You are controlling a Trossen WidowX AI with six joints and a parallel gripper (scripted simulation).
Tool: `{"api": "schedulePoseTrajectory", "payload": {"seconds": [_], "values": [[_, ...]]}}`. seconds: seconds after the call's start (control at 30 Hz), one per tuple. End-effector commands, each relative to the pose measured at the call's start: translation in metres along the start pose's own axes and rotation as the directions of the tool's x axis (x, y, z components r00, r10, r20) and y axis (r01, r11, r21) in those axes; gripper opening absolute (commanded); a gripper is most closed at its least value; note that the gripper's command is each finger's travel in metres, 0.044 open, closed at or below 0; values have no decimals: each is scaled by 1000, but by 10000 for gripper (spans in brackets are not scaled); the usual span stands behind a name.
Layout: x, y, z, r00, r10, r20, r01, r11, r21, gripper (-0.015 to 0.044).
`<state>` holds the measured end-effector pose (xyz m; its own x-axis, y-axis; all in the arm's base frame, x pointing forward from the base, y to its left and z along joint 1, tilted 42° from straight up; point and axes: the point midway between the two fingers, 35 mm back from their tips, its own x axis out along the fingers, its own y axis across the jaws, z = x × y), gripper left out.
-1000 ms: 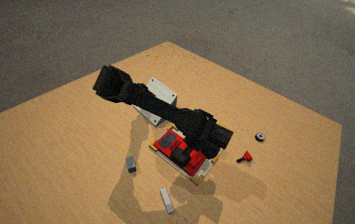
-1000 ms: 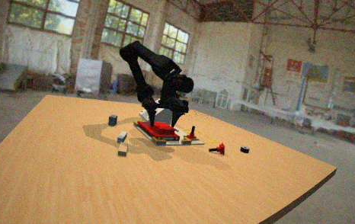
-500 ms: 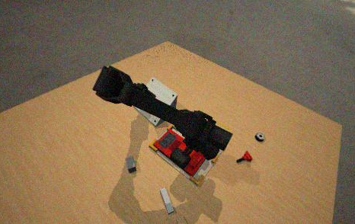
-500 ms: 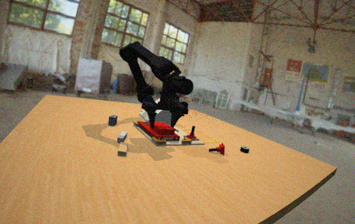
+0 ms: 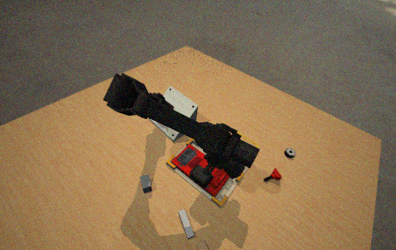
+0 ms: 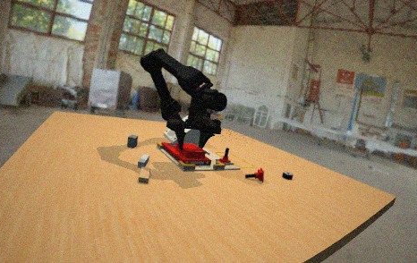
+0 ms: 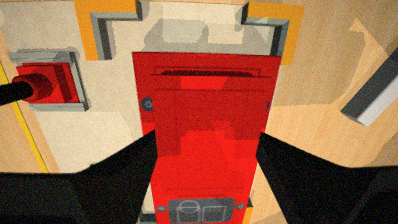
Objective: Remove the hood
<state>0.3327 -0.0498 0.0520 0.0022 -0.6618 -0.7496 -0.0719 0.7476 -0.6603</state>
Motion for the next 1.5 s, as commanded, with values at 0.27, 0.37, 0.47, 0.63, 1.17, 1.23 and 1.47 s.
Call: {"api": "schedulePoseTrajectory", "payload": {"seconds": [0.27, 0.37, 0.47, 0.63, 1.17, 1.23, 1.47], "values": [[-8, 0, 1, 1000, 0, 1, 0, 1000, 2, 0], [-10, 0, 1, 1000, 1, 1, -1, 1000, 2, 0], [-12, 0, 1, 1000, 1, 1, -1, 1000, 2, 0], [-15, 0, 1, 1000, 1, 1, -1, 1000, 2, 0], [-25, 0, 1, 1000, 1, 1, -1, 1000, 2, 0], [-27, 0, 0, 1000, 1, 1, -1, 1000, 2, 0], [-35, 0, 1, 1000, 2, 1, -2, 1000, 1, 0]]}}
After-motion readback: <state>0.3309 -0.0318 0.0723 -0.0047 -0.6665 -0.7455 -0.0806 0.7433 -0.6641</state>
